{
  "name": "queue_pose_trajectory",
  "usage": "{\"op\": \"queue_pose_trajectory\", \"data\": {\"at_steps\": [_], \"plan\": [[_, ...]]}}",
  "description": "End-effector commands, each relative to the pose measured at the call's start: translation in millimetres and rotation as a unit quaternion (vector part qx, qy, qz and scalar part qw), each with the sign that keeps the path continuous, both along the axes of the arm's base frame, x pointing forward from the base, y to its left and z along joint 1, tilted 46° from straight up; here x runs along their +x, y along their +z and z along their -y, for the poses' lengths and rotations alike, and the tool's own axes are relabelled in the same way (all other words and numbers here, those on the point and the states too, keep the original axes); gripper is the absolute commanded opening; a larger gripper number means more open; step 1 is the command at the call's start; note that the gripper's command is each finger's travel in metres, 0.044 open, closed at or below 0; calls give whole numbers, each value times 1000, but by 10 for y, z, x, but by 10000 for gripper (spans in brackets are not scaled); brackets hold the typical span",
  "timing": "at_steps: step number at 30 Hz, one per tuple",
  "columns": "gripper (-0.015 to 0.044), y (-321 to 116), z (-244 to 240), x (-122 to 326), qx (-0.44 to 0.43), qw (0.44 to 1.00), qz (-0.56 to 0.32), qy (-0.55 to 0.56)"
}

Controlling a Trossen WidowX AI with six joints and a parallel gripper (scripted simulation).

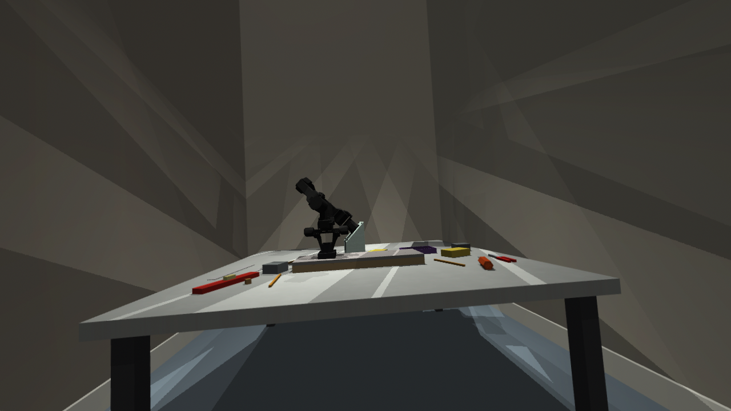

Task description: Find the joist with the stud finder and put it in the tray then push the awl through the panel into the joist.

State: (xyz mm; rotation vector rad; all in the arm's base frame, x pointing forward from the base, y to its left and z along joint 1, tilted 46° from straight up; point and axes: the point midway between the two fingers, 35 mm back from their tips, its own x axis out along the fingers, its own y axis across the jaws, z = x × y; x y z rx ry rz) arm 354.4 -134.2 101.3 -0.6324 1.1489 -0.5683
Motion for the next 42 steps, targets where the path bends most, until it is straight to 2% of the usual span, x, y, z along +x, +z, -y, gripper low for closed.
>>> {"op": "queue_pose_trajectory", "data": {"at_steps": [1, 42], "plan": [[0, -108, -95, -8, 1, 1000, -3, 1], [0, -1048, -1020, 93, 4, 1000, -3, 1]]}}
